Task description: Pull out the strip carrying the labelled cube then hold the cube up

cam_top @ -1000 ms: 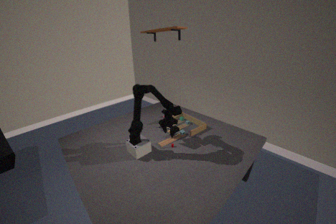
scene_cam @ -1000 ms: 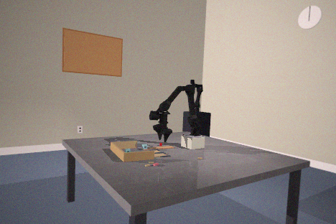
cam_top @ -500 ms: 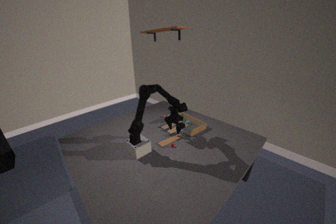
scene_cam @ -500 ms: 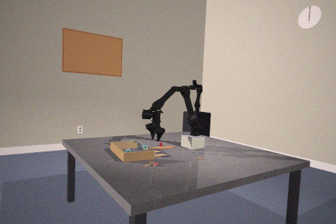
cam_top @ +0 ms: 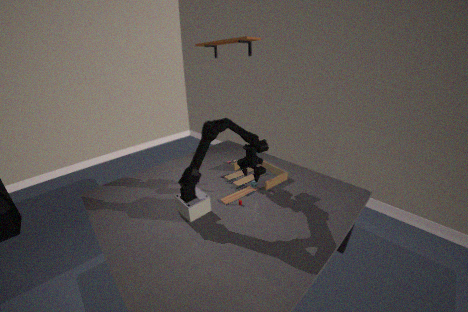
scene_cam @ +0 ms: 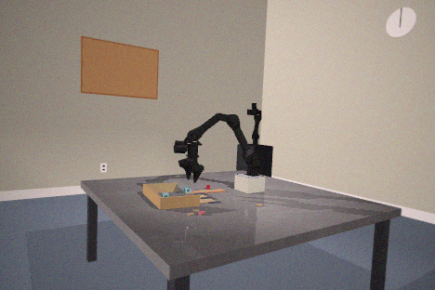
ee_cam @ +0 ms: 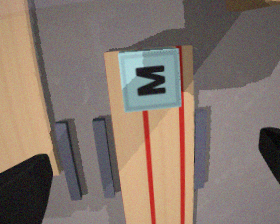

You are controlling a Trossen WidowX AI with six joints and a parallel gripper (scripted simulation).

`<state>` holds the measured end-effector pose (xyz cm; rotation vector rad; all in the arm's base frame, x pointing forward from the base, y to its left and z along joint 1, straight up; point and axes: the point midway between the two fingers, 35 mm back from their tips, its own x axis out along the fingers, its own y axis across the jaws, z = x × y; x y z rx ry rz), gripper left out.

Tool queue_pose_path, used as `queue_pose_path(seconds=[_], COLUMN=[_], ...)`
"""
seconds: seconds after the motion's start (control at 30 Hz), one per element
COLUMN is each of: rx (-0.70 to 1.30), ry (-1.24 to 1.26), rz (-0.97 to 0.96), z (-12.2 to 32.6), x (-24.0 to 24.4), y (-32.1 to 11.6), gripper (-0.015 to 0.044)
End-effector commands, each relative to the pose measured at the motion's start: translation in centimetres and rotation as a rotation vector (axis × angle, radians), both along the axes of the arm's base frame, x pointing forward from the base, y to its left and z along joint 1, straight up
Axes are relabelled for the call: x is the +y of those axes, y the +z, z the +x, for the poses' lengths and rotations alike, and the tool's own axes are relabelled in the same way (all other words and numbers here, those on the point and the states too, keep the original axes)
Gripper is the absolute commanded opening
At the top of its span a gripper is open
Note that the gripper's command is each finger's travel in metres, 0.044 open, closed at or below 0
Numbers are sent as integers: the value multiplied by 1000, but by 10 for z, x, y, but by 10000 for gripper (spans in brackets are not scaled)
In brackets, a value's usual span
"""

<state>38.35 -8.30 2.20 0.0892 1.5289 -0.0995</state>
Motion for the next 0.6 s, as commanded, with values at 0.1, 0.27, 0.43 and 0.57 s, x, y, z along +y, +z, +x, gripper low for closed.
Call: queue_pose_path(seconds=[0.1,0.27,0.43,0.57], rx=[4,4,4,4], ry=[-5,-5,-5,-5], rz=[-2,-2,-2,-2], z=[19,20,21,21], x=[-4,-4,-4,-5], y=[-1,-8,-16,-23], gripper=[414,282,250,250])
